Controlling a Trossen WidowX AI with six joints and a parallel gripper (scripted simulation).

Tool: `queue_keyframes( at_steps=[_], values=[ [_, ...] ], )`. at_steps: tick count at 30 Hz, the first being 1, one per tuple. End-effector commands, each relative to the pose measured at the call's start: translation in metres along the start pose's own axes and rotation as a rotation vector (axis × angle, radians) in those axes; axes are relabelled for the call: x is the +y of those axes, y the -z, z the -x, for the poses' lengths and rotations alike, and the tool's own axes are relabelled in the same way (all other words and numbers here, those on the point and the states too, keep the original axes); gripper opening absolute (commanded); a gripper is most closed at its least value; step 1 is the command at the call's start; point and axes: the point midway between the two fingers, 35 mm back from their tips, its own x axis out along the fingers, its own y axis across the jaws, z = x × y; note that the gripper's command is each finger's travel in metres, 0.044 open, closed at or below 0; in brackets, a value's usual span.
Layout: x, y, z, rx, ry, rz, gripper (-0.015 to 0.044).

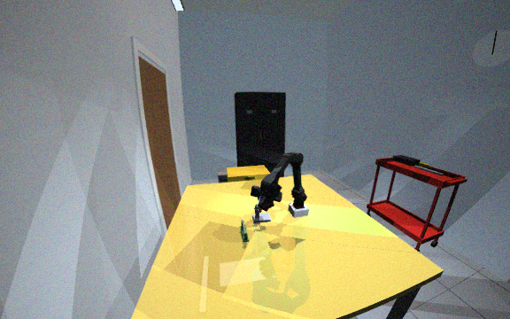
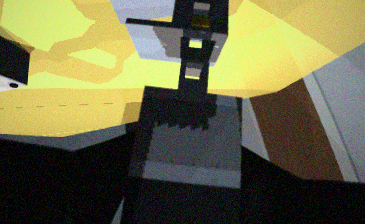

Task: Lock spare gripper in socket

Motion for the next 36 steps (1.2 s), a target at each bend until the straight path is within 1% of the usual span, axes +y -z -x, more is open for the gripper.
queue_keyframes(
  at_steps=[1, 31, 36],
  values=[
    [-0.002, -0.004, -0.003, 0.009, 0.010, 0.009, 0.0000],
    [-0.001, -0.039, -0.026, 0.008, 0.008, 0.009, 0.0000],
    [0.001, -0.038, -0.025, 0.005, -0.001, 0.008, 0.0000]
  ],
)
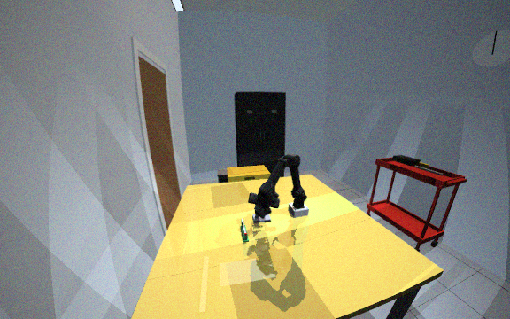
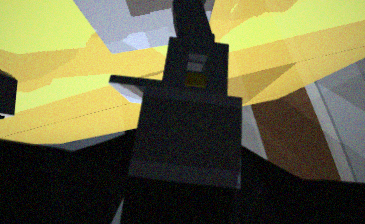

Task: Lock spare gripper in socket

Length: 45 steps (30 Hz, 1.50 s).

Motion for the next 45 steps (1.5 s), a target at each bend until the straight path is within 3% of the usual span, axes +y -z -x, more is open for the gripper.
queue_keyframes(
  at_steps=[1, 9, 26, 45],
  values=[
    [0.000, 0.000, 0.000, 0.000, 0.000, -0.001, 0.0000],
    [0.000, 0.000, 0.000, 0.000, 0.000, -0.001, 0.0000],
    [0.000, 0.000, 0.000, 0.000, 0.000, -0.001, 0.0440],
    [0.001, 0.031, 0.017, 0.018, -0.001, 0.035, 0.0440]
  ],
)
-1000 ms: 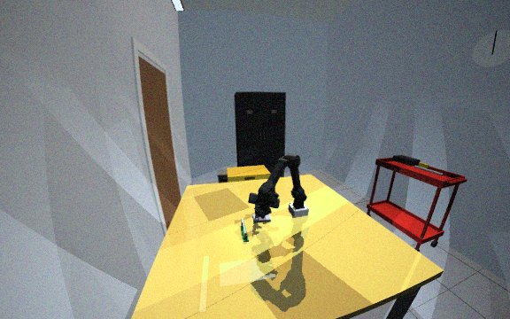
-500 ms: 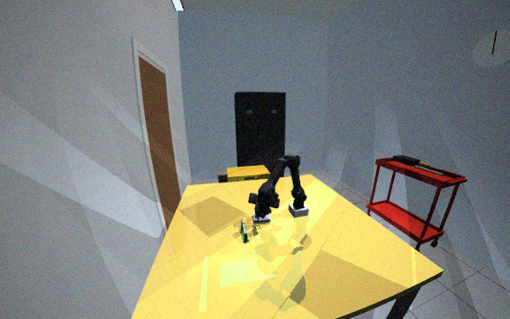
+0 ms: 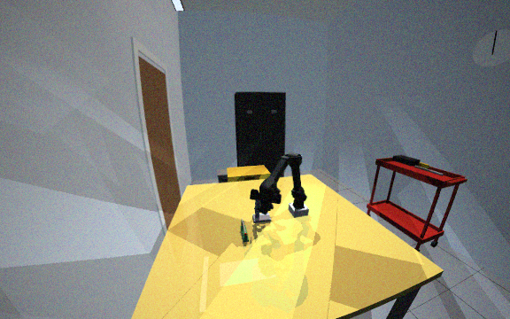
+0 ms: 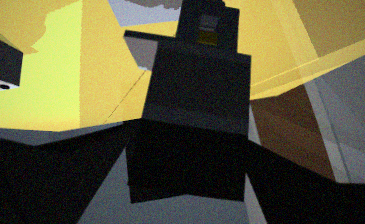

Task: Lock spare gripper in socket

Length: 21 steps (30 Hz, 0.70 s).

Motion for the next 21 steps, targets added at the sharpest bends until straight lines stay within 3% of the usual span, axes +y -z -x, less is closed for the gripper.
queue_keyframes(
  at_steps=[1, 21],
  values=[
    [0.000, 0.008, 0.005, -0.002, 0.000, -0.003, 0.0440],
    [0.002, 0.039, 0.017, -0.049, 0.040, 0.015, 0.0440]
  ],
)
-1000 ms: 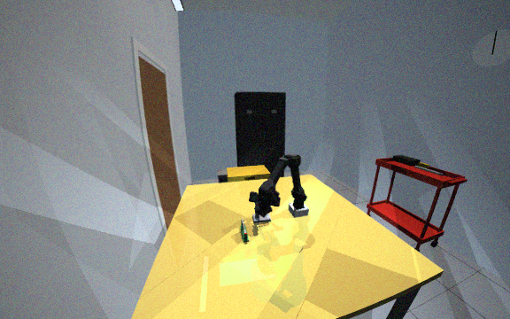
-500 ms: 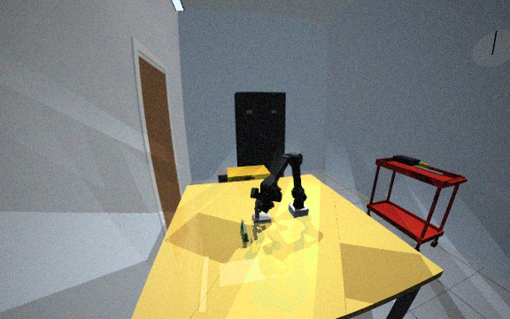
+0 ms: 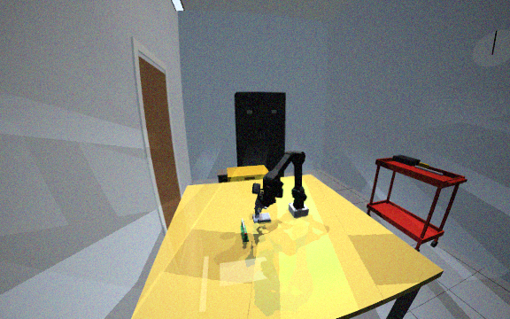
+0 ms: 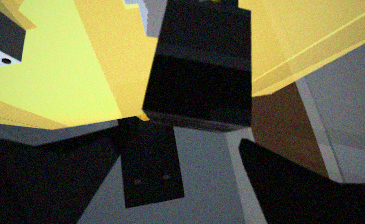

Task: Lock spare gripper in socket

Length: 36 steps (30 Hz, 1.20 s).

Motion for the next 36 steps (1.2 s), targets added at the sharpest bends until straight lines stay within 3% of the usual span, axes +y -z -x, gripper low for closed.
queue_keyframes(
  at_steps=[1, 36],
  values=[
    [0.001, 0.008, 0.003, -0.019, 0.015, 0.006, 0.0440],
    [-0.011, 0.055, 0.026, -0.139, 0.120, 0.007, 0.0440]
  ],
)
